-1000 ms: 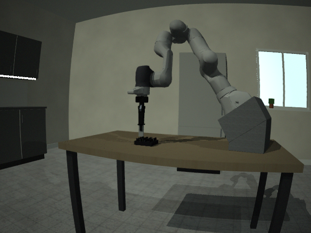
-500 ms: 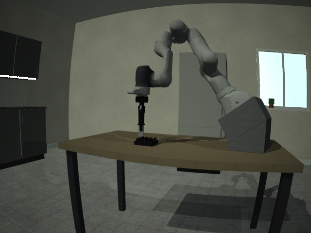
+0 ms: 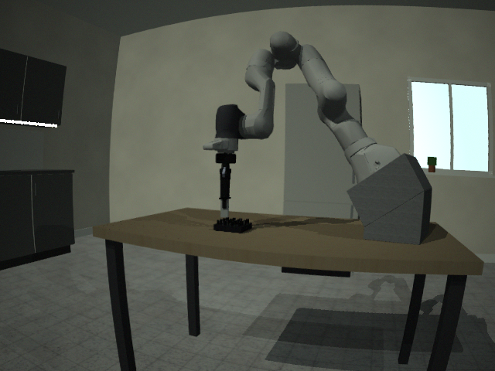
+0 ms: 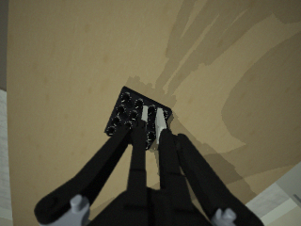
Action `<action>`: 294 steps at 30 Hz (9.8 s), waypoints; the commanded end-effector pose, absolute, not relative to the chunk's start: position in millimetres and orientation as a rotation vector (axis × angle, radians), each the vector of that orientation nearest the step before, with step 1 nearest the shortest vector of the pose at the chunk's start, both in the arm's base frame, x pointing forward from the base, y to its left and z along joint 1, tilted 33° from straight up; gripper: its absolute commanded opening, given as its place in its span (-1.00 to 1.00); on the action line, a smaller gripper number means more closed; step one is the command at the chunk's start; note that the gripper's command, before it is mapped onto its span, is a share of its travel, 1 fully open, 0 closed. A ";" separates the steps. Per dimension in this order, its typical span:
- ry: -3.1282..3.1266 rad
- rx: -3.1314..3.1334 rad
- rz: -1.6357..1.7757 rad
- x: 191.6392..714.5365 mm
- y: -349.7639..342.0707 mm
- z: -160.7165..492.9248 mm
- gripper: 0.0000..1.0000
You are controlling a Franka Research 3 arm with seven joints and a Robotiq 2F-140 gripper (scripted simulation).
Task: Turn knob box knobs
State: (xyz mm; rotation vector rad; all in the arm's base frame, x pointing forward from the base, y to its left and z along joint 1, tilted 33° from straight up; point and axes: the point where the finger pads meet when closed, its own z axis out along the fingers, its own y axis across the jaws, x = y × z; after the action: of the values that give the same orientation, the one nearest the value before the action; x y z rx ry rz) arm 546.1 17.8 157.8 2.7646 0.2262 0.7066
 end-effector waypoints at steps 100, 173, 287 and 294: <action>0.233 2.763 0.707 554.1 14.7 146.9 -0.90; 1.412 2.219 0.417 554.1 14.7 146.9 -0.90; 1.421 2.212 0.414 486.8 45.9 262.4 1.00; 1.421 2.212 0.414 486.8 45.9 262.4 1.00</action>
State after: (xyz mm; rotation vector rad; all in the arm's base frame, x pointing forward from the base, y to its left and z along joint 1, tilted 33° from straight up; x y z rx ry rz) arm 488.3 46.8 263.1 2.2171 1.4087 0.4245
